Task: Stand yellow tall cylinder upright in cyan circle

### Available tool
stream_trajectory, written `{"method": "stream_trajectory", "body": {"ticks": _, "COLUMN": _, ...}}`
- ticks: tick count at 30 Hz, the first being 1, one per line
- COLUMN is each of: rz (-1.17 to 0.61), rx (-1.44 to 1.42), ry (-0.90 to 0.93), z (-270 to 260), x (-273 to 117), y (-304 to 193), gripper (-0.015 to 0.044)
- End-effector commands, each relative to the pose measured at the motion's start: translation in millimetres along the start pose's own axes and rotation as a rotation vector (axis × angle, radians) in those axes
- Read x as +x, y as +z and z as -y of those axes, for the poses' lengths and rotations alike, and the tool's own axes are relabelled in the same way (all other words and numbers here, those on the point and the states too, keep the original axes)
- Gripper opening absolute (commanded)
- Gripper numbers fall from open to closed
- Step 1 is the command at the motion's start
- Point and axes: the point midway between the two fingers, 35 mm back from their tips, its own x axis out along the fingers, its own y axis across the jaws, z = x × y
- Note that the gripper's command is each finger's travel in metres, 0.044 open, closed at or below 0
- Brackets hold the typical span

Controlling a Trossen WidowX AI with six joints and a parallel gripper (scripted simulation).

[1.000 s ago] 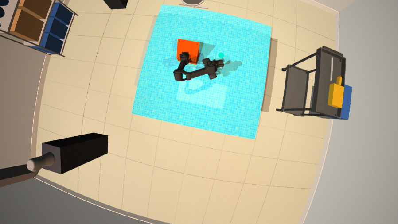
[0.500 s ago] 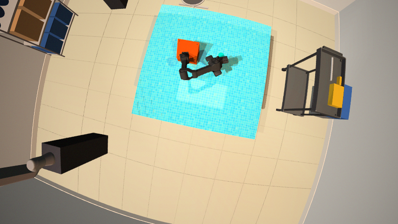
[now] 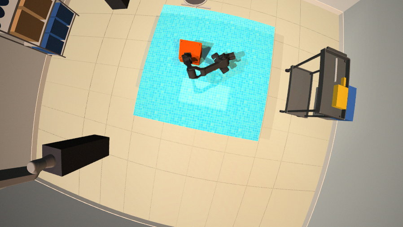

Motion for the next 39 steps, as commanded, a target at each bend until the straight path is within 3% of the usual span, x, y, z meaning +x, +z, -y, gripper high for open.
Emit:
{"method": "stream_trajectory", "body": {"ticks": 1, "rz": 0.004, "rx": -0.030, "ry": 0.003, "z": -4, "x": -2, "y": 11, "gripper": 0.0105}}
{"method": "stream_trajectory", "body": {"ticks": 39, "rz": -0.001, "rx": -0.286, "ry": 0.001, "z": -61, "x": -3, "y": 115, "gripper": 0.0105}}
